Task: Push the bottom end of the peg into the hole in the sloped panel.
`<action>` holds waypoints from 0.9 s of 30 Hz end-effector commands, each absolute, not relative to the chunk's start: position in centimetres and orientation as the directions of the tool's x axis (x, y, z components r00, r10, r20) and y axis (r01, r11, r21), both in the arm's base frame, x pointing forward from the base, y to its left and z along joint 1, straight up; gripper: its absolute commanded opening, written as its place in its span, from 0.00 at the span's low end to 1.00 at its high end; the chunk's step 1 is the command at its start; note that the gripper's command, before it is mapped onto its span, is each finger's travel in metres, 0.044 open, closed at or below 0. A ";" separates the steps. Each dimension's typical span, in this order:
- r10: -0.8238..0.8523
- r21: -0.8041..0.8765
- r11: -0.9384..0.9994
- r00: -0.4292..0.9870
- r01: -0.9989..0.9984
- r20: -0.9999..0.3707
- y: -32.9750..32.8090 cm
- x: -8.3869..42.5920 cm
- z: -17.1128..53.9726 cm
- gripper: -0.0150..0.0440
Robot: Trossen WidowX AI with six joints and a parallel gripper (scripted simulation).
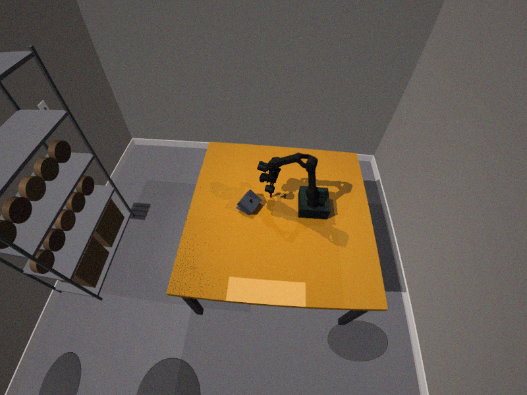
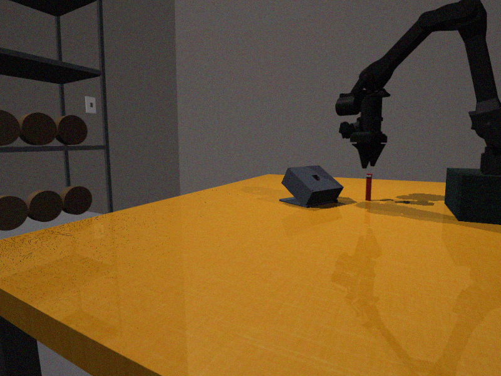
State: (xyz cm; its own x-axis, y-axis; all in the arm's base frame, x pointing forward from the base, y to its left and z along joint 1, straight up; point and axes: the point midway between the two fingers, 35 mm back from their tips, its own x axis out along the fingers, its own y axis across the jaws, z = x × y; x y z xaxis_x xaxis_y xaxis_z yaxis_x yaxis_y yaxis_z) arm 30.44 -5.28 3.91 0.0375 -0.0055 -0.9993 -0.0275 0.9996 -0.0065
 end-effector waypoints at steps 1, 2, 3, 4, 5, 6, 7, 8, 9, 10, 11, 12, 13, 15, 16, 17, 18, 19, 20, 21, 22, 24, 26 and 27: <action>-0.008 -0.009 1.000 0.027 -0.023 -1.000 -5.3 30.3 3.0 1.00; -0.008 -0.009 1.000 0.027 -0.023 -1.000 -5.3 30.3 2.8 1.00; -0.008 -0.009 1.000 0.027 -0.023 -1.000 -5.3 30.4 2.7 1.00; -0.008 -0.009 1.000 0.027 -0.023 -1.000 -5.3 30.4 2.5 1.00; -0.008 -0.009 1.000 0.027 -0.023 -1.000 -5.3 30.4 2.3 1.00; -0.008 -0.009 1.000 0.027 -0.023 -1.000 -5.3 30.4 2.2 1.00; -0.008 -0.009 1.000 0.027 -0.023 -1.000 -5.3 30.4 2.0 1.00; -0.008 -0.009 1.000 0.027 -0.023 -1.000 -5.3 30.4 1.8 1.00; -0.008 -0.009 1.000 0.027 -0.023 -1.000 -5.3 30.4 1.7 1.00; -0.008 -0.009 1.000 0.027 -0.023 -1.000 -5.3 30.4 1.5 1.00; -0.008 -0.009 1.000 0.027 -0.023 -1.000 -5.3 30.4 1.4 1.00; -0.008 -0.009 1.000 0.027 -0.023 -1.000 -5.3 30.4 1.2 1.00; -0.008 -0.009 1.000 0.027 -0.023 -1.000 -5.3 30.4 1.0 1.00; -0.008 -0.009 1.000 0.027 -0.023 -1.000 -5.3 30.4 0.7 1.00; -0.008 -0.009 1.000 0.027 -0.023 -1.000 -5.3 30.5 0.5 1.00; -0.008 -0.009 1.000 0.027 -0.023 -1.000 -5.3 30.5 0.4 1.00; -0.008 -0.009 1.000 0.027 -0.023 -1.000 -5.3 30.4 0.2 1.00; -0.008 -0.009 1.000 0.027 -0.023 -1.000 -5.3 30.4 0.0 1.00; -0.008 -0.009 1.000 0.027 -0.023 -1.000 -5.3 30.4 -0.1 1.00; -0.008 -0.009 1.000 0.027 -0.023 -1.000 -5.3 30.4 -0.3 1.00; -0.008 -0.009 1.000 0.027 -0.023 -1.000 -5.3 30.4 -0.4 1.00; -0.008 -0.009 1.000 0.027 -0.023 -1.000 -5.3 30.4 -0.8 1.00; -0.008 -0.009 1.000 0.027 -0.023 -1.000 -5.3 30.4 -1.1 1.00; -0.008 -0.009 1.000 0.027 -0.023 -1.000 -5.3 30.4 -1.2 1.00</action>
State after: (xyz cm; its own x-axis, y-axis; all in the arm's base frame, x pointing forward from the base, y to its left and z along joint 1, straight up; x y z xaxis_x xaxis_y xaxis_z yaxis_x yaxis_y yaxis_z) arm 30.66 -5.29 -0.35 0.0378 -0.0056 -0.9993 -0.0274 0.9996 -0.0067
